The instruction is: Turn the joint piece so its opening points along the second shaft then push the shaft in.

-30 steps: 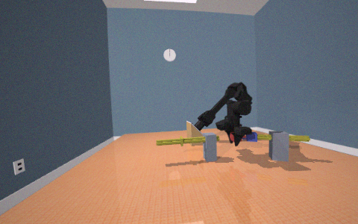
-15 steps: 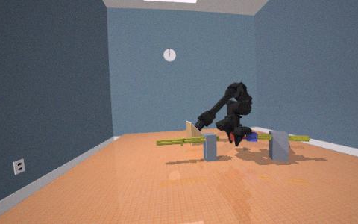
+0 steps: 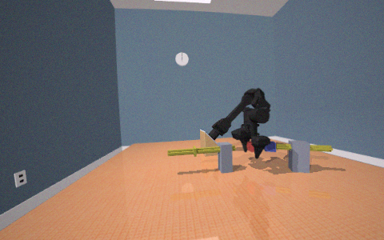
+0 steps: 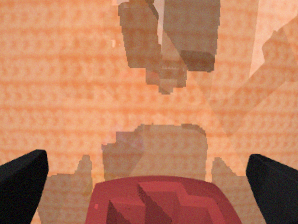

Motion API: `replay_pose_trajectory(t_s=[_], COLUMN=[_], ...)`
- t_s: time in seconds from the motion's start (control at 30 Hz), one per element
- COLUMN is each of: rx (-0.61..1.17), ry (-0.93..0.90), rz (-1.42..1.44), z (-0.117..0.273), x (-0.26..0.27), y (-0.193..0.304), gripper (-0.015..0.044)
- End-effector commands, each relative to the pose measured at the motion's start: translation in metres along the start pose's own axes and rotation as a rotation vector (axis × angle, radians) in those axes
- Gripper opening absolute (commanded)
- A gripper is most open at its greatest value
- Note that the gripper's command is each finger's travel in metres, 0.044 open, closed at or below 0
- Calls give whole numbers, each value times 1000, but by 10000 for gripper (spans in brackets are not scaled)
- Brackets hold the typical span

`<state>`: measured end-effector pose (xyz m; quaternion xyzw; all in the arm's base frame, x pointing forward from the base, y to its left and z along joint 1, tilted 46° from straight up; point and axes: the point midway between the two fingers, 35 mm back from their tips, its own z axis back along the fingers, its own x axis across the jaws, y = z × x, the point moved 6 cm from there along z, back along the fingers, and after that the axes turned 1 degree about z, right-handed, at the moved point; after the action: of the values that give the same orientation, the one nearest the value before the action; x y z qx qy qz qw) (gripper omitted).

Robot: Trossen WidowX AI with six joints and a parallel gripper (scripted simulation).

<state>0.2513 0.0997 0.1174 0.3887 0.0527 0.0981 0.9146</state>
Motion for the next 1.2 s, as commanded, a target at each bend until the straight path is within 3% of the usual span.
replay_pose_trajectory(t_s=[0.0, 0.17, 0.37, 0.67, 1.17], rx=[-1, -23, -192, -197, -165], ry=[0, 0, -4, -7, -17], rz=[-1, 1, -1, 4, 490], z=[0, 3, 28, 29, 84], x=[0, 0, -1, -1, 1], y=[0, 2, 17, 17, 11], gripper=[440, 440, 440, 440, 440])
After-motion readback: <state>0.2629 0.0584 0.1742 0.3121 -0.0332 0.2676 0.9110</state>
